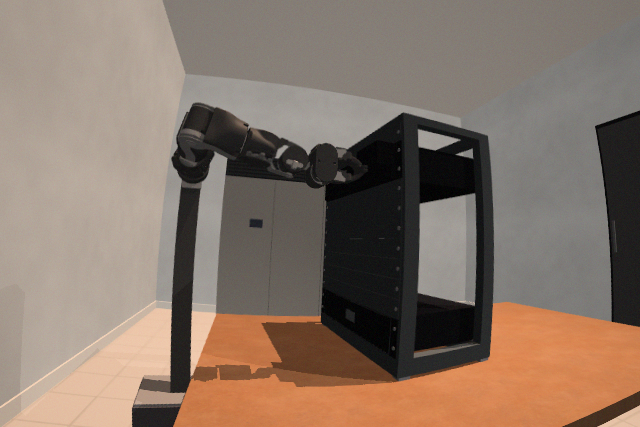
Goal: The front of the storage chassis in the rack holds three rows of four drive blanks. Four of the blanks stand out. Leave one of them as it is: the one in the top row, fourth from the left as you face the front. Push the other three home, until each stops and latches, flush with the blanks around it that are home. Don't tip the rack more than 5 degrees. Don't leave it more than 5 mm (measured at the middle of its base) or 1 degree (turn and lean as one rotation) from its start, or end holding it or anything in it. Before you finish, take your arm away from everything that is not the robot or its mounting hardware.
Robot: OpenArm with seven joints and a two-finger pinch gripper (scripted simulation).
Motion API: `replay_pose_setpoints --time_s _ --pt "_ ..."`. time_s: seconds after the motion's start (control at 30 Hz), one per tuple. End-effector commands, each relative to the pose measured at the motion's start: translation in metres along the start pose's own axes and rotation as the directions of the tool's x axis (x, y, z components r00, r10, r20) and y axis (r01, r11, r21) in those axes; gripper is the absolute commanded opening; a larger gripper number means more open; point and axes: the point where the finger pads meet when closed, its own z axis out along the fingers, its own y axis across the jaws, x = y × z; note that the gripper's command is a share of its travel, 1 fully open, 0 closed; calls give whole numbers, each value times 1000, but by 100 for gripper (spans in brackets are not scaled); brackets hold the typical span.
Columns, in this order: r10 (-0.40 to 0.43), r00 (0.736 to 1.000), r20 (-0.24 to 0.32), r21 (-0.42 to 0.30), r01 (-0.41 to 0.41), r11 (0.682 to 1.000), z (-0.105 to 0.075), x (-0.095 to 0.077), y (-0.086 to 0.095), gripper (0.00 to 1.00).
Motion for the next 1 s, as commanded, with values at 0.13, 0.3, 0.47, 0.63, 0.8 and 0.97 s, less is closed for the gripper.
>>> replay_pose_setpoints --time_s 0.13,0.3,0.47,0.63,0.8,0.97 --pt "-1 1000 -4 -7 1 1000 1 1 4 0" --pt "-1 1000 -4 -6 1 1000 1 1 4 0" --pt "-1 1000 -4 -6 1 1000 1 1 4 0" --pt "-1 1000 -4 -6 1 1000 1 1 4 0" --pt "-1 1000 -4 -6 1 1000 1 1 5 0" --pt "-1 1000 -4 -7 1 1000 2 2 6 0"
